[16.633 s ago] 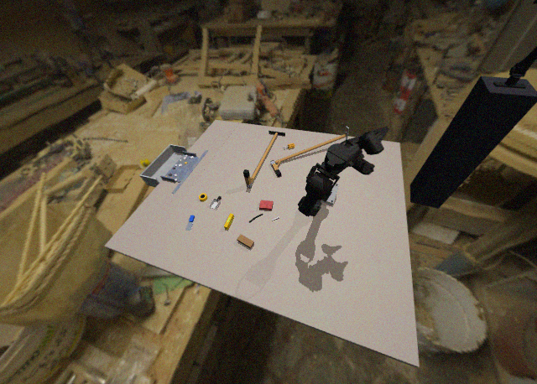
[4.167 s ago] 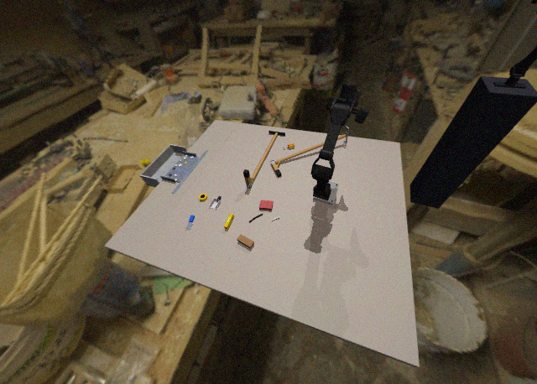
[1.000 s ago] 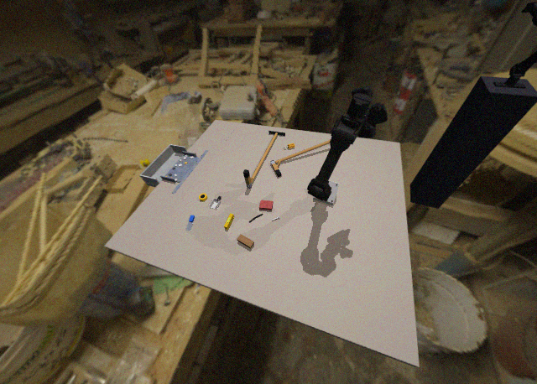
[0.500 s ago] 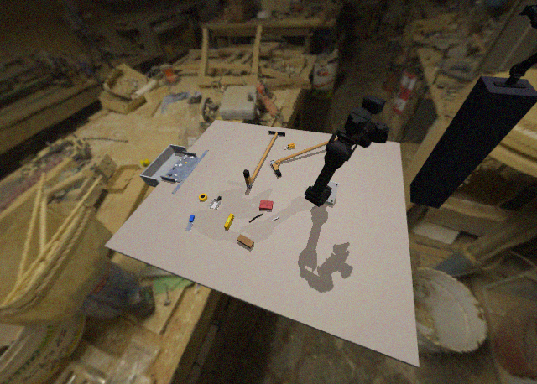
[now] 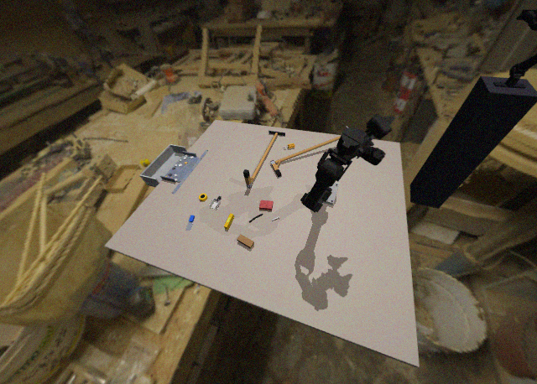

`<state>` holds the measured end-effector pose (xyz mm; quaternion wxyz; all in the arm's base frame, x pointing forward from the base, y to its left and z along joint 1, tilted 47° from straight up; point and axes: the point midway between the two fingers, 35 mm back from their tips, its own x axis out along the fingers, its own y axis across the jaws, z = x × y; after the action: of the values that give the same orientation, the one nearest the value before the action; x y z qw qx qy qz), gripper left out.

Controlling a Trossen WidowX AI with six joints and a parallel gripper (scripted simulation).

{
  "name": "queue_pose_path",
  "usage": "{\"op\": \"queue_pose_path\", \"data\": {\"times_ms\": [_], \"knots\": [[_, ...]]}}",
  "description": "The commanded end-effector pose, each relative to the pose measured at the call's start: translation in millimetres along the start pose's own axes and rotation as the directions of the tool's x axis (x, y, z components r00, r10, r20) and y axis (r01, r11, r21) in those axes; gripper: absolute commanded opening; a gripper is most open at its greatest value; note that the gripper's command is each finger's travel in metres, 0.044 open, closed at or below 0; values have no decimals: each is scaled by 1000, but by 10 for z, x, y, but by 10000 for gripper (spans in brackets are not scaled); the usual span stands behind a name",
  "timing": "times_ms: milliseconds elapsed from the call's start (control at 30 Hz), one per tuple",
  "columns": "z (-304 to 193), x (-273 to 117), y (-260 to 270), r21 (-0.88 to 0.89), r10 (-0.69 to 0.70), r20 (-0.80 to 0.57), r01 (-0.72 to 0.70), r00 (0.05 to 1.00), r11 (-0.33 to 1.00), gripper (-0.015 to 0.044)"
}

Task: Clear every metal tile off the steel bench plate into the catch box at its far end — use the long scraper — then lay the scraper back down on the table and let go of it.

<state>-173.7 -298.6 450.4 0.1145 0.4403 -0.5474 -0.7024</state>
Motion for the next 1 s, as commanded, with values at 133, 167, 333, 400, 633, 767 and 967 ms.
{"op": "queue_pose_path", "data": {"times_ms": [133,167,333,400,633,767,967], "knots": [[286,-430,164,248,94,59,-105,994,963,440],[316,-476,177,275,103,66,-117,992,954,440],[463,-709,233,403,149,101,-177,984,898,440],[520,-804,251,452,167,116,-201,979,869,440],[665,-1059,285,570,212,154,-262,965,779,440],[668,-1063,285,572,213,155,-263,965,777,440],[630,-1029,283,559,207,142,-251,968,790,335]]}}
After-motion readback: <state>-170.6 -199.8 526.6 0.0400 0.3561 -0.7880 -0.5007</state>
